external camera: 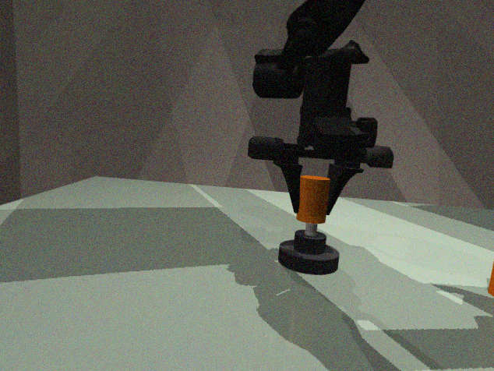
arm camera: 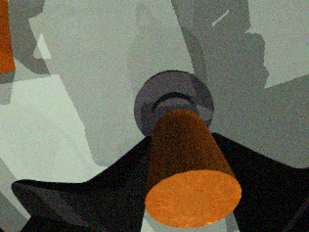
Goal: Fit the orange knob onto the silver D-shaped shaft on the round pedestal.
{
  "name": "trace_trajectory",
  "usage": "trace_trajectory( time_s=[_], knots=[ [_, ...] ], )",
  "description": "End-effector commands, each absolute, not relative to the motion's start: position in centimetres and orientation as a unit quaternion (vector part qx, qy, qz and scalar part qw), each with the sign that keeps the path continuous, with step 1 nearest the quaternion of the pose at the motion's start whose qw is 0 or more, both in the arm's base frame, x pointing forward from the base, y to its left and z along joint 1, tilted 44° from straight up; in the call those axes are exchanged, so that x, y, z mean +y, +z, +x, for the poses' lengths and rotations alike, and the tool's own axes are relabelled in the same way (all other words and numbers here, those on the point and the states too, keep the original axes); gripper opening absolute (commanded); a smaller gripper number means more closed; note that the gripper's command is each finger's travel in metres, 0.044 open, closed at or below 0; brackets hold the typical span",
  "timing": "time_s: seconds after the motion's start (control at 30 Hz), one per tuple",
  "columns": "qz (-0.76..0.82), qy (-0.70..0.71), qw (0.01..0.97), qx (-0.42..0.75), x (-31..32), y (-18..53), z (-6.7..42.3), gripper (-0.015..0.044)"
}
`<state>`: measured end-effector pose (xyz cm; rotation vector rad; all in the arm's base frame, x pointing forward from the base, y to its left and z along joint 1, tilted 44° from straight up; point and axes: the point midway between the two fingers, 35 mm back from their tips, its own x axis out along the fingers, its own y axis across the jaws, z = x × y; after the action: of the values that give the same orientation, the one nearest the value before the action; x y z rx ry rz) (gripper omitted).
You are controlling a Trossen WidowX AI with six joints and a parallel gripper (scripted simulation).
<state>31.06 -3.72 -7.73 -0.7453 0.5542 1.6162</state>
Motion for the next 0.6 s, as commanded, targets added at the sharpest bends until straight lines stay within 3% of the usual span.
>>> trace_trajectory(
  time_s=[0.0, 0.57],
  knots=[
    [-0.326, 0.697, 0.594, 0.235, -3.7, -7.78, 31.01, 0.0],
    [-0.326, 0.697, 0.594, 0.235, -3.48, -7.96, 30.94, 0.0]
  ],
)
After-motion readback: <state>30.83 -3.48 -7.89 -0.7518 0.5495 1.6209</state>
